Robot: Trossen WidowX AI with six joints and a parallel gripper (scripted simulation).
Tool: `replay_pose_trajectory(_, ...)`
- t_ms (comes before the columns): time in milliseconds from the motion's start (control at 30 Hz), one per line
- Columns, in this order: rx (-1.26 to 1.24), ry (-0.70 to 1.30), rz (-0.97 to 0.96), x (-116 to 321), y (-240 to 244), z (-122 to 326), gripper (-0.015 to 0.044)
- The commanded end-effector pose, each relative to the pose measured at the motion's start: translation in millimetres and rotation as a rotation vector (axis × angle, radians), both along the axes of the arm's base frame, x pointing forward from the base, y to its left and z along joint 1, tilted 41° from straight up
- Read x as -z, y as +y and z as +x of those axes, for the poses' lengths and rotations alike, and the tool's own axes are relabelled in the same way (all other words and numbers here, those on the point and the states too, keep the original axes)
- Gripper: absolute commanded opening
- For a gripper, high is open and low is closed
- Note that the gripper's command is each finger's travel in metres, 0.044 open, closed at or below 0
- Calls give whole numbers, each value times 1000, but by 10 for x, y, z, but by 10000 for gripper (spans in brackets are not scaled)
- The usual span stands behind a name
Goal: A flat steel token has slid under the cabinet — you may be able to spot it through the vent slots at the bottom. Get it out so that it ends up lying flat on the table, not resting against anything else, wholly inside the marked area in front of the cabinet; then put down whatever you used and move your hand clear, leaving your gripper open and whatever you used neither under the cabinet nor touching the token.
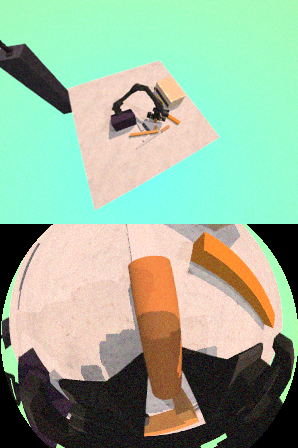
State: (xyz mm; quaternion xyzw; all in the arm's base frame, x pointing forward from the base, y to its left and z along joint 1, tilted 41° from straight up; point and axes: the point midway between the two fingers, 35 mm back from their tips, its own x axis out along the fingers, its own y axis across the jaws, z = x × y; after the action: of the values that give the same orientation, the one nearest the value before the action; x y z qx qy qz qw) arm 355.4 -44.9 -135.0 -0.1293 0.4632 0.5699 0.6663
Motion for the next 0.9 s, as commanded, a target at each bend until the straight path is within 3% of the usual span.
replay_pose_trajectory(0, 0, -1, 2, -25, -14, 6, 0)
replay_pose_trajectory(867, 6, 2, 4, -120, -215, -25, 0)
